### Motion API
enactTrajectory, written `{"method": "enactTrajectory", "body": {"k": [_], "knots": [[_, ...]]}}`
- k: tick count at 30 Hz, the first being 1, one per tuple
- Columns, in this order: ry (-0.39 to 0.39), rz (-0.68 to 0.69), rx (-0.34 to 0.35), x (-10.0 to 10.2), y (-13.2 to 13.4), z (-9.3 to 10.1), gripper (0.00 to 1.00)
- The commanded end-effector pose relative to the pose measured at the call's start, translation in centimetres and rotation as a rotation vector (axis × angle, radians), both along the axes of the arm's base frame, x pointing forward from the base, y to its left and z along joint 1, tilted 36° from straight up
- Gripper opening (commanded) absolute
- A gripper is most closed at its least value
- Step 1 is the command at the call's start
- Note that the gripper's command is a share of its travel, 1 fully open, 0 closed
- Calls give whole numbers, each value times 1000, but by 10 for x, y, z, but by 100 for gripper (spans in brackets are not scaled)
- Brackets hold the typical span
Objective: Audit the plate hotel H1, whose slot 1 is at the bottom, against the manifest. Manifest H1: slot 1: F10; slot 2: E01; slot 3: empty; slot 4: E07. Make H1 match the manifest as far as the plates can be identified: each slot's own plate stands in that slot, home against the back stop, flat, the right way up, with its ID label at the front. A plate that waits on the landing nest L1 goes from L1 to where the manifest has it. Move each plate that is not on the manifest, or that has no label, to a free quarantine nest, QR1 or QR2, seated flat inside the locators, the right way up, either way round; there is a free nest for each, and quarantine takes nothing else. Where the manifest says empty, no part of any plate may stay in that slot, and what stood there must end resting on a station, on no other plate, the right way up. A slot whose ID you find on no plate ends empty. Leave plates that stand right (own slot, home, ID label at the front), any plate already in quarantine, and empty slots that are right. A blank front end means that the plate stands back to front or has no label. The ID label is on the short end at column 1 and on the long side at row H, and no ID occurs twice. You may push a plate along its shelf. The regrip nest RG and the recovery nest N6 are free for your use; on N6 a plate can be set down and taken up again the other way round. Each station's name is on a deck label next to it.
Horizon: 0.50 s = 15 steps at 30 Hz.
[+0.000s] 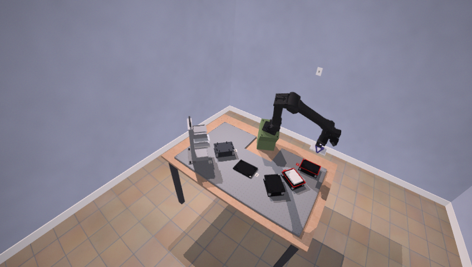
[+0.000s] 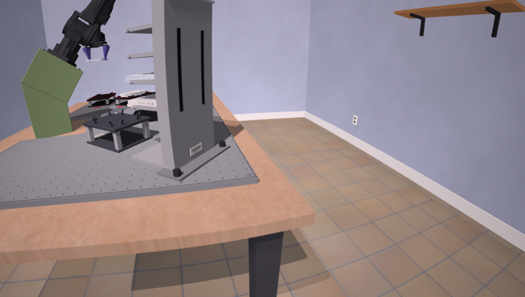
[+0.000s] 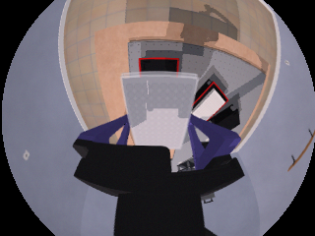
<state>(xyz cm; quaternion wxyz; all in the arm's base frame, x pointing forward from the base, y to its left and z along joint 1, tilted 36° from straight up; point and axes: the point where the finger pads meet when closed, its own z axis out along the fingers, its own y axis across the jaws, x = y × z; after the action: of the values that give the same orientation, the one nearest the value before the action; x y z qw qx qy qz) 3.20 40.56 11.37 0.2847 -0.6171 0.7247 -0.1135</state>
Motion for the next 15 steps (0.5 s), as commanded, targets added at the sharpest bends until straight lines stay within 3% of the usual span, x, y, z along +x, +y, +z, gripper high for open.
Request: {"method": "enactTrajectory", "body": {"k": [1, 12, 15], "knots": [[-2, 0, 3, 7, 5, -7, 86], [0, 0, 3, 23, 11, -31, 86], [2, 1, 27, 23, 21, -25, 86]]}}
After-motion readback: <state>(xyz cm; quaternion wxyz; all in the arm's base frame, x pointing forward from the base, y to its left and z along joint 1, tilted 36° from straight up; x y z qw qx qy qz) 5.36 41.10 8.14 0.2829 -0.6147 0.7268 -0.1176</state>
